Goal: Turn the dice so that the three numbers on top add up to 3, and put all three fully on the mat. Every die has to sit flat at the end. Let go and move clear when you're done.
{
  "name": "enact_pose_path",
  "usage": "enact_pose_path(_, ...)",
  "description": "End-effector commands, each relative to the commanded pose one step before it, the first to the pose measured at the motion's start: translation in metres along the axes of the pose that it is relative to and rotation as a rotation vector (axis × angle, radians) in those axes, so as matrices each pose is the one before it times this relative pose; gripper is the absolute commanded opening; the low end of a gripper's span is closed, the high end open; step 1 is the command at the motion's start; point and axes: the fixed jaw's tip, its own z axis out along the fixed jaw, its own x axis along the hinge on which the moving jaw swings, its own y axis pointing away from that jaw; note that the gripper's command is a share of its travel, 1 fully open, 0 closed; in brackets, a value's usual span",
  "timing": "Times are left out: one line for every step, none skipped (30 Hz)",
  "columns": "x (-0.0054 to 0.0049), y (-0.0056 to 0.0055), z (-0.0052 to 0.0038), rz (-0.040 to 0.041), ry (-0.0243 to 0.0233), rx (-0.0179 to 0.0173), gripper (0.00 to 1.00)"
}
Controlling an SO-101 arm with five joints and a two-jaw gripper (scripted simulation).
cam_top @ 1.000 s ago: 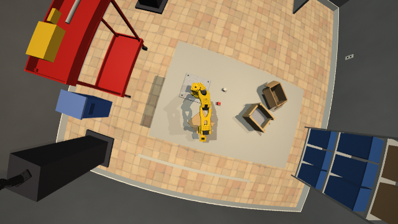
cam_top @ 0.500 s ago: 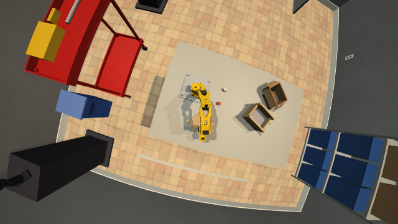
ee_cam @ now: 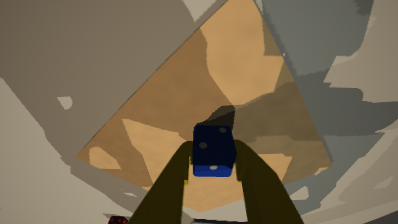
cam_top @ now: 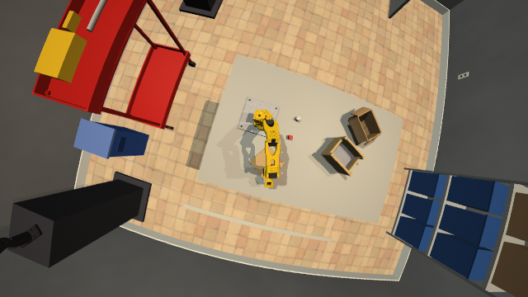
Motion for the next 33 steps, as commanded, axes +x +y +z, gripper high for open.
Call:
enact_pose_path(0.00292,-0.00258,0.005373,0.00982,0.02147,0.0,0.0)
enact_pose_path(0.0,0.0,0.000048,0.0,0.0,0.0,0.0)
enact_pose_path(0.0,0.0,0.000072,0.0,0.0,0.0,0.0)
enact_pose_path(0.0,0.0,0.000084,0.0,0.0,0.0,0.0)
enact_pose_path(0.0,0.0,0.000096,0.0,0.0,0.0,0.0)
enact_pose_path(0.0,0.0,0.000096,0.0,0.0,0.0,0.0)
enact_pose_path(0.0,0.0,0.000096,0.0,0.0,0.0,0.0)
enact_pose_path(0.0,0.0,0.00009,0.0,0.0,0.0,0.0)
enact_pose_path(0.0,0.0,0.000066,0.0,0.0,0.0,0.0)
enact_pose_path(0.0,0.0,0.000054,0.0,0.0,0.0,0.0)
enact_pose_path(0.0,0.00001,0.00003,0.0,0.0,0.0,0.0)
enact_pose_path(0.0,0.0,0.000012,0.0,0.0,0.0,0.0)
enact_pose_path(0.0,0.0,0.0,0.0,0.0,0.0,0.0)
enact_pose_path(0.0,0.0,0.0,0.0,0.0,0.0,0.0)
enact_pose_path(0.0,0.0,0.0,0.0,0.0,0.0,0.0)
enact_pose_path(0.0,0.0,0.000003,0.0,0.0,0.00001,0.0)
enact_pose_path(0.0,0.0,0.0,0.0,0.0,0.0,0.0)
enact_pose_path(0.0,0.0,0.0,0.0,0.0,0.0,0.01)
enact_pose_path(0.0,0.0,0.0,0.0,0.0,0.0,0.01)
enact_pose_path(0.0,0.0,0.0,0.0,0.0,0.0,0.02)
enact_pose_path(0.0,0.0,0.0,0.0,0.0,0.0,0.03)
enact_pose_path(0.0,0.0,0.0,0.0,0.0,0.0,0.05)
enact_pose_path(0.0,0.0,0.0,0.0,0.0,0.0,0.06)
enact_pose_path(0.0,0.0,0.0,0.0,0.0,0.0,0.07)
enact_pose_path(0.0,0.0,0.0,0.0,0.0,0.0,0.08)
enact_pose_path(0.0,0.0,0.0,0.0,0.0,0.0,0.09)
enact_pose_path(0.0,0.0,0.0,0.0,0.0,0.0,0.1)
enact_pose_path(0.0,0.0,0.0,0.0,0.0,0.0,0.1)
enact_pose_path(0.0,0.0,0.0,0.0,0.0,0.0,0.11)
enact_pose_path(0.0,0.0,0.0,0.0,0.0,0.0,0.11)
enact_pose_path(0.0,0.0,0.0,0.0,0.0,0.0,0.11)
enact_pose_path(0.0,0.0,0.0,0.0,0.0,0.0,0.11)
enact_pose_path(0.0,0.0,-0.000001,0.0,-0.00002,0.0,0.11)
